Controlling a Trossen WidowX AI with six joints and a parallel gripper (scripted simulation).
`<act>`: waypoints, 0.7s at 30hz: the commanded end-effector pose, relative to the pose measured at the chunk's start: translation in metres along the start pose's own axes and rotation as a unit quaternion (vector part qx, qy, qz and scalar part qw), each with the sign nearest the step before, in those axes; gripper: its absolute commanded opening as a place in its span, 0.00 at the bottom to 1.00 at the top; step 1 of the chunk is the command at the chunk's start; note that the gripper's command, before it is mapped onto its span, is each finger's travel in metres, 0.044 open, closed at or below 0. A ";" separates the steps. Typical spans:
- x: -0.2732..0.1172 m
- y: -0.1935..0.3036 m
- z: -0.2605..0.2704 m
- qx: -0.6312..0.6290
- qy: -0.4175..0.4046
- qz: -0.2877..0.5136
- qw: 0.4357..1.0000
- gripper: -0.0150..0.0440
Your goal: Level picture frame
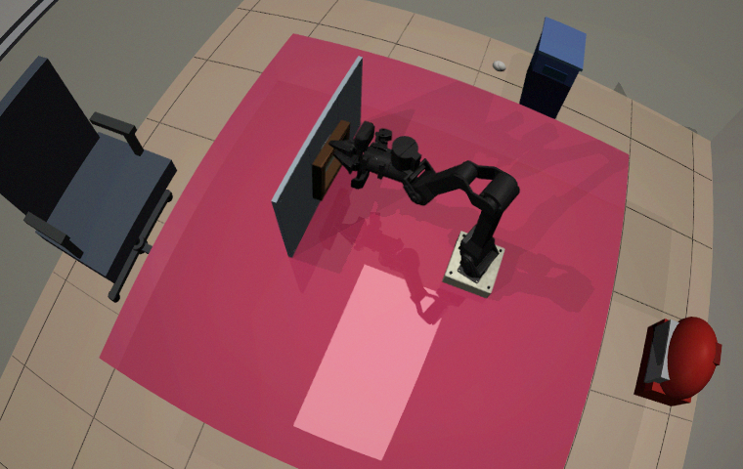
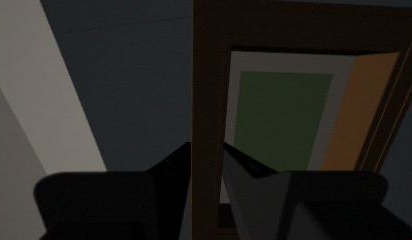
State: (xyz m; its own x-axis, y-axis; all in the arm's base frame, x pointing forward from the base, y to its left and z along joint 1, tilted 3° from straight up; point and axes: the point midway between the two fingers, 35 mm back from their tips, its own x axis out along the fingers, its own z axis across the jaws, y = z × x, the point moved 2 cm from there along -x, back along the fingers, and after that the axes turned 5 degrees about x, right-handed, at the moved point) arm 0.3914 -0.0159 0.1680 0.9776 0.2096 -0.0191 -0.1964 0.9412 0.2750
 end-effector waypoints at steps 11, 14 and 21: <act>0.000 0.000 -0.001 -0.002 0.002 -0.001 1.000 0.25; 0.000 0.000 -0.001 -0.002 0.002 -0.001 1.000 0.25; 0.000 0.000 -0.002 -0.037 0.002 -0.001 0.999 0.25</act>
State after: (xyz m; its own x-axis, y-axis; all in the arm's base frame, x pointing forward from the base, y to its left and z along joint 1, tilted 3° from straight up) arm 0.3912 -0.0154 0.1661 0.9772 0.2107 -0.0262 -0.1991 0.9521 0.2321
